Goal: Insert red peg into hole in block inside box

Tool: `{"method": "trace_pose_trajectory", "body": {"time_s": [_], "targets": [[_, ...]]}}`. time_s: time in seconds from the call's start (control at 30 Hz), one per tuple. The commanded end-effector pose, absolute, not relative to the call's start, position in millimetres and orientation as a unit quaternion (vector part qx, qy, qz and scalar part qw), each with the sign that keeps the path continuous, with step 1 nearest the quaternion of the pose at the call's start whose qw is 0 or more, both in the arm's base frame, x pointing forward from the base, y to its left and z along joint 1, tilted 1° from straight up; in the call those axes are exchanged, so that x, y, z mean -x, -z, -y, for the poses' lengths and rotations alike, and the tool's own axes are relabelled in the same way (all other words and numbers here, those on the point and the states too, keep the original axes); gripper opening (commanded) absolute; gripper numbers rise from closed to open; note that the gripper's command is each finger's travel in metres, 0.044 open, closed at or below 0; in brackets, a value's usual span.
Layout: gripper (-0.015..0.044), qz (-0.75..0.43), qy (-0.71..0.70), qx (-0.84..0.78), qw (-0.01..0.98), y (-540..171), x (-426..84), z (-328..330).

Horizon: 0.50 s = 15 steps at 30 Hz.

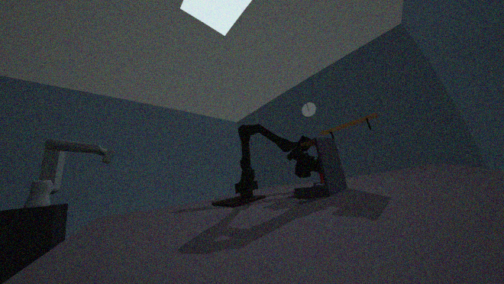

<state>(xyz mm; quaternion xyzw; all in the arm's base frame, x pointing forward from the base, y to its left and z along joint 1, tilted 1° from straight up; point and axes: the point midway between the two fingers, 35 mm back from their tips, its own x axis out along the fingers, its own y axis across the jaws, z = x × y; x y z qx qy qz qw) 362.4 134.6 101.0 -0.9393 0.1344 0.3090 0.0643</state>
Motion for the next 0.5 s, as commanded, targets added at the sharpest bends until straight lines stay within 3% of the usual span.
{"method": "trace_pose_trajectory", "body": {"time_s": [0.0, 0.47], "targets": [[0.0000, -0.135, -0.319, 0.936, 0.056, -90.9, -360.8, -134.0], [0.0000, -0.135, -0.319, 0.936, 0.056, -89.6, -360.9, -134.0]]}}
